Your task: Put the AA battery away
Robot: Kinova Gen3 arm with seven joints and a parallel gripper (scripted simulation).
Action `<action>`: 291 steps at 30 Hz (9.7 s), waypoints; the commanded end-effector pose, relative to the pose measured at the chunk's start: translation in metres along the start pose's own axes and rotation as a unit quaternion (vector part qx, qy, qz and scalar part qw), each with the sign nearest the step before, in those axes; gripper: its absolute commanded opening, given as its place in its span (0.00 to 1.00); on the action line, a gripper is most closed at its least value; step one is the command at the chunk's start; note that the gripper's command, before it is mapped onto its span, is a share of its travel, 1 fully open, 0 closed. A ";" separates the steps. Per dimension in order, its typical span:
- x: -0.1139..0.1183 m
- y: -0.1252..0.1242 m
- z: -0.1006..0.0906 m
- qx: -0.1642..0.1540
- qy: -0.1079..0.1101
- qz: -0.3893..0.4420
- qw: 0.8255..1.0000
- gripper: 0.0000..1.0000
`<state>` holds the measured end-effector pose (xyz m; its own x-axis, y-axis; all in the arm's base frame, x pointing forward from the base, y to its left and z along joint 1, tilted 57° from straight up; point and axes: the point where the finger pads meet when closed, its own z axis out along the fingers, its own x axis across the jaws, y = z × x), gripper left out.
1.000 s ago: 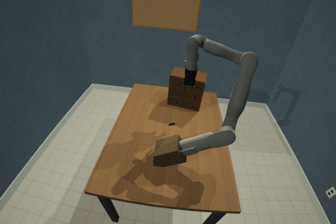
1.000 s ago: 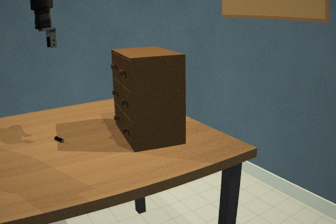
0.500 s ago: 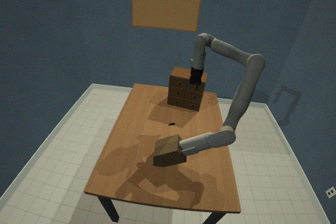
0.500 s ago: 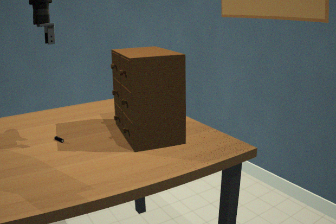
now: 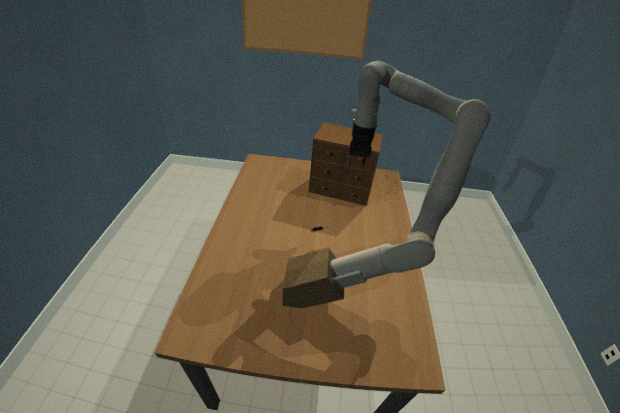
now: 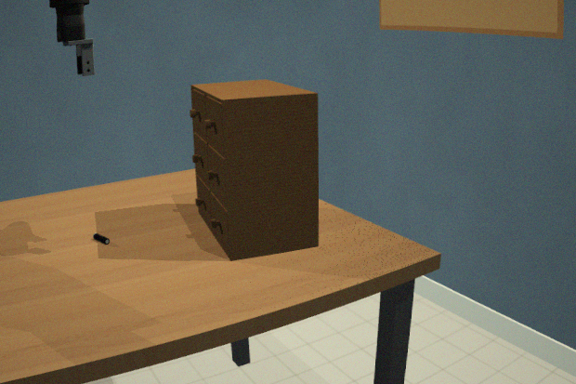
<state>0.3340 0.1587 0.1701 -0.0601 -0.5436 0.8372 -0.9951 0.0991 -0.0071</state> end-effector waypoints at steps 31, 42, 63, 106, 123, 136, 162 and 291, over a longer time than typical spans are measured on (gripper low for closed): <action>0.000 0.000 -0.001 0.001 -0.001 0.000 1.000 1.00; 0.000 0.000 -0.001 0.001 -0.001 0.000 1.000 1.00; 0.000 0.000 -0.001 0.001 -0.001 0.000 1.000 1.00; 0.000 0.000 -0.001 0.001 -0.001 0.000 1.000 1.00; 0.000 0.000 -0.001 0.001 -0.001 0.000 1.000 1.00; 0.000 0.000 -0.001 0.001 -0.001 0.000 1.000 1.00; 0.000 0.000 -0.001 0.001 -0.001 0.000 1.000 1.00; 0.006 -0.036 0.118 0.001 0.000 -0.877 0.480 1.00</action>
<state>0.3601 0.0582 0.1136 0.8822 0.2079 -0.4226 0.4662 -0.5127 0.7210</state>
